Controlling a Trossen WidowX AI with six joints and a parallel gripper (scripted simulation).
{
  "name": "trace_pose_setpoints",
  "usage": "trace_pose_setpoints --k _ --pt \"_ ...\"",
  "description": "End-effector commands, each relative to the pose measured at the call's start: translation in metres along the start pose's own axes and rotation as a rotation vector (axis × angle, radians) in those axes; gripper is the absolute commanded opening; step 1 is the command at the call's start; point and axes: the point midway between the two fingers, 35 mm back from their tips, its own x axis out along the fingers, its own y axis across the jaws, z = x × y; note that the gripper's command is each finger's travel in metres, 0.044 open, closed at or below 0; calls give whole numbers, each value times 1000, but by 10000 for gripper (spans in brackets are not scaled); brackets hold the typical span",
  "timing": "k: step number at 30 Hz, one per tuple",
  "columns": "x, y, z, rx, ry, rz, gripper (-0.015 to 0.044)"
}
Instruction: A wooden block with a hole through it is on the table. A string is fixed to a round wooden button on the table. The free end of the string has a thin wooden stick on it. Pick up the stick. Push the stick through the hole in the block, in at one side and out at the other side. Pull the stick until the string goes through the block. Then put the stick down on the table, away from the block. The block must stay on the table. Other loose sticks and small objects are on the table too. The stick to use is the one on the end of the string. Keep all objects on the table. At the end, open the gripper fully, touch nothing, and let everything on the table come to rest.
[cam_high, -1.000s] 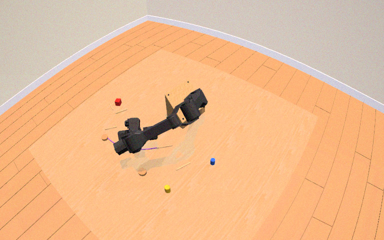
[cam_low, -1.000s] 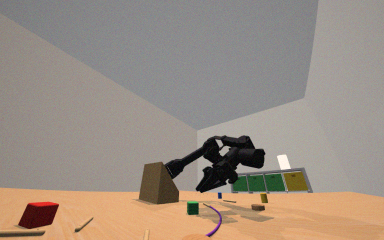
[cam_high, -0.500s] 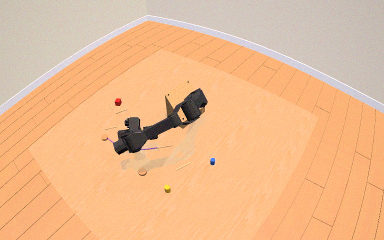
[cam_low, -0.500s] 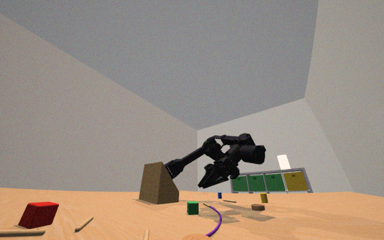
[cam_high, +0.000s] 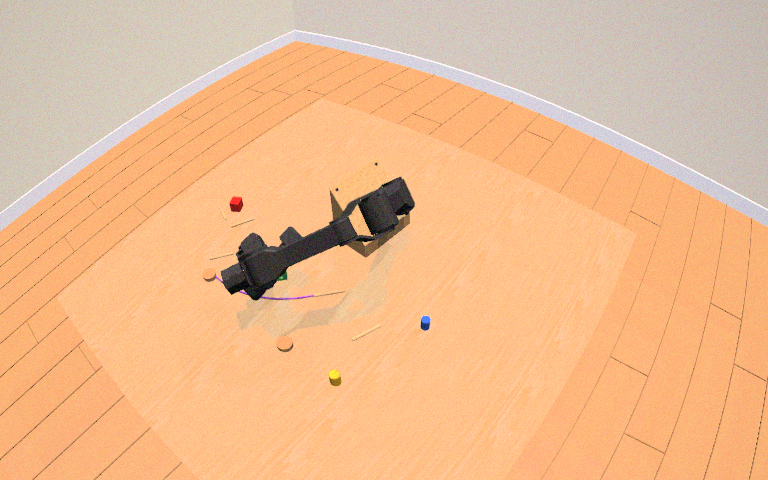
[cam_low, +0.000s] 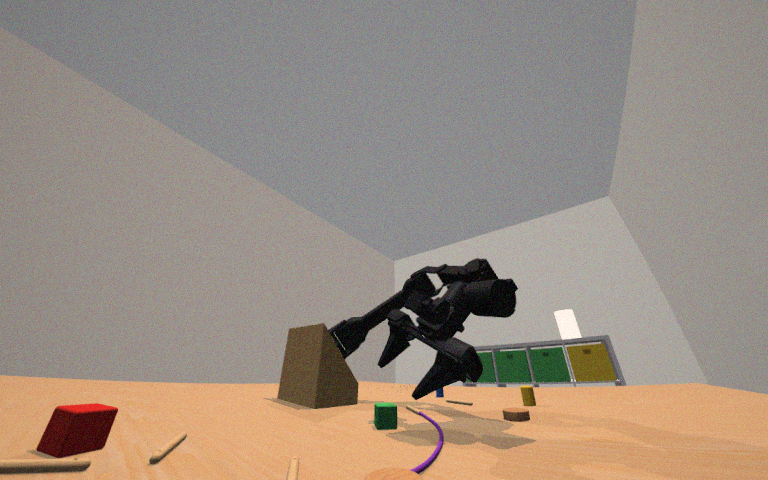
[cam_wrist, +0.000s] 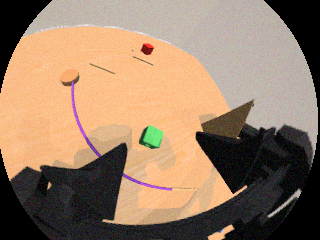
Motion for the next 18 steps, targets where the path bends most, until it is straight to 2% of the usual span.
trace_pose_setpoints --k 1,4,18 --pt "9 -6 9 -635 115 133 440" --pt "12 -8 11 -901 133 210 440" --pt "19 -12 17 -1585 73 489 440"
